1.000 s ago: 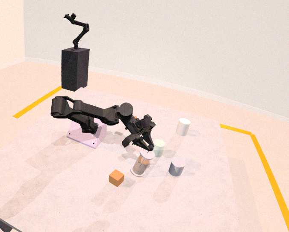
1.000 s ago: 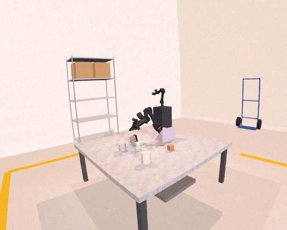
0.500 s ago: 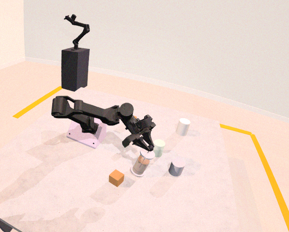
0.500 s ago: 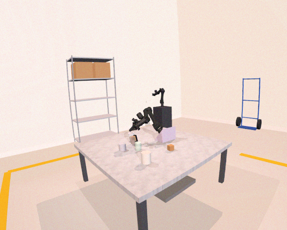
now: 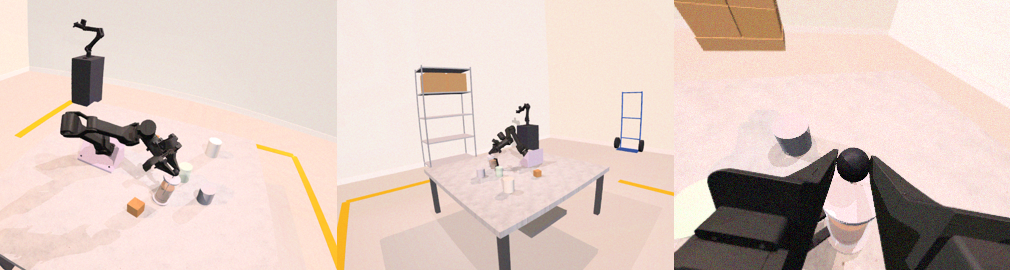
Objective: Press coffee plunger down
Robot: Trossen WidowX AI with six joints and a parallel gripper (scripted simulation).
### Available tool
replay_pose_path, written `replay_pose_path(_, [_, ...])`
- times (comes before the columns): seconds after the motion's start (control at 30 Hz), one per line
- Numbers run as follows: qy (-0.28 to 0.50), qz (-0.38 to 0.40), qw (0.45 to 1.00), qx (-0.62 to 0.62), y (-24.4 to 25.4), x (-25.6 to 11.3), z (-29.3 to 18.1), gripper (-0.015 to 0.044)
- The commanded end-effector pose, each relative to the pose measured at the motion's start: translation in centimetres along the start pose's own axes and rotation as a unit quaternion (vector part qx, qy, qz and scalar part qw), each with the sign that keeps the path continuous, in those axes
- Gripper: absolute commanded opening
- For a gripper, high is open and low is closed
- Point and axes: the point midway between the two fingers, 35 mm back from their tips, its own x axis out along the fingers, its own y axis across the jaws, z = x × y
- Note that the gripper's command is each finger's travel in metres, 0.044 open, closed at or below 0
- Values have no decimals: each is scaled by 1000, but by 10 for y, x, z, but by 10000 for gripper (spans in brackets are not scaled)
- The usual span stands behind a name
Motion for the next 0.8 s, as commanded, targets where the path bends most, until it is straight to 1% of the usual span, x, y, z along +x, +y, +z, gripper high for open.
replay_pose_path(0.0, [0,0,1000,0,0,0,0,116])
replay_pose_path(0.2, [0,0,1000,0,0,0,0,116])
replay_pose_path(0.6, [0,0,1000,0,0,0,0,431])
replay_pose_path(0.63, [0,0,1000,0,0,0,0,440])
replay_pose_path(0.77, [-7,5,1000,2,1,-2,5,440])
